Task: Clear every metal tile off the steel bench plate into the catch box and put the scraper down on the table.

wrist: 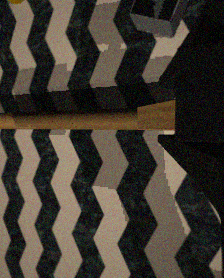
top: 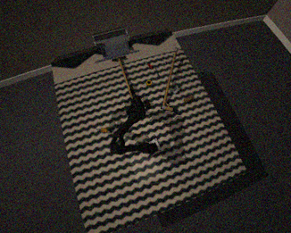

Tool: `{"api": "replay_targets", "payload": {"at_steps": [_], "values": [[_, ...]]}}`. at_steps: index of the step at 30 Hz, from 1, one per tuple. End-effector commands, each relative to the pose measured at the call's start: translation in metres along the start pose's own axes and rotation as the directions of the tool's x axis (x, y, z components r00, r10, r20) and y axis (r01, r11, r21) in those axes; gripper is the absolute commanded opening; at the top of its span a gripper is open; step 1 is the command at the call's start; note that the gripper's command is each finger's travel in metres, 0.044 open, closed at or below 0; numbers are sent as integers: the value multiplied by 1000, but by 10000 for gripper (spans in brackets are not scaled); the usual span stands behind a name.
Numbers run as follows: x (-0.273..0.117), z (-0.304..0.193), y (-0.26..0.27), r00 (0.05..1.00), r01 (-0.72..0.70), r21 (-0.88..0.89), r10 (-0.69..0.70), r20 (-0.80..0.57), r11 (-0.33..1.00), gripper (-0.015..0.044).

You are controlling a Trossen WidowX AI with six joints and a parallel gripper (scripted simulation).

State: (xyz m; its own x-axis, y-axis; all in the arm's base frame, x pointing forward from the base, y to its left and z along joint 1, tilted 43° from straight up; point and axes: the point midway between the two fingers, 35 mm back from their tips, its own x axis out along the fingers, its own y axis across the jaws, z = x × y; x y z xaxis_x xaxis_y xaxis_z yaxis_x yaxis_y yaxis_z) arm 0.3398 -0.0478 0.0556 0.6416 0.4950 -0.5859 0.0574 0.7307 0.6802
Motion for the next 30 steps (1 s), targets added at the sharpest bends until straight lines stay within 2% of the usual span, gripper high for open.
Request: {"api": "replay_targets", "payload": {"at_steps": [1, 12, 30], "values": [[0, 0, 0, 1000, 0, 0, 0, 0, 1000, 157], [-1, 1, 0, 1000, 1, 0, -1, 0, 1000, 440], [-48, 26, -10, 1000, 24, -12, -24, -4, 1000, 440]]}}
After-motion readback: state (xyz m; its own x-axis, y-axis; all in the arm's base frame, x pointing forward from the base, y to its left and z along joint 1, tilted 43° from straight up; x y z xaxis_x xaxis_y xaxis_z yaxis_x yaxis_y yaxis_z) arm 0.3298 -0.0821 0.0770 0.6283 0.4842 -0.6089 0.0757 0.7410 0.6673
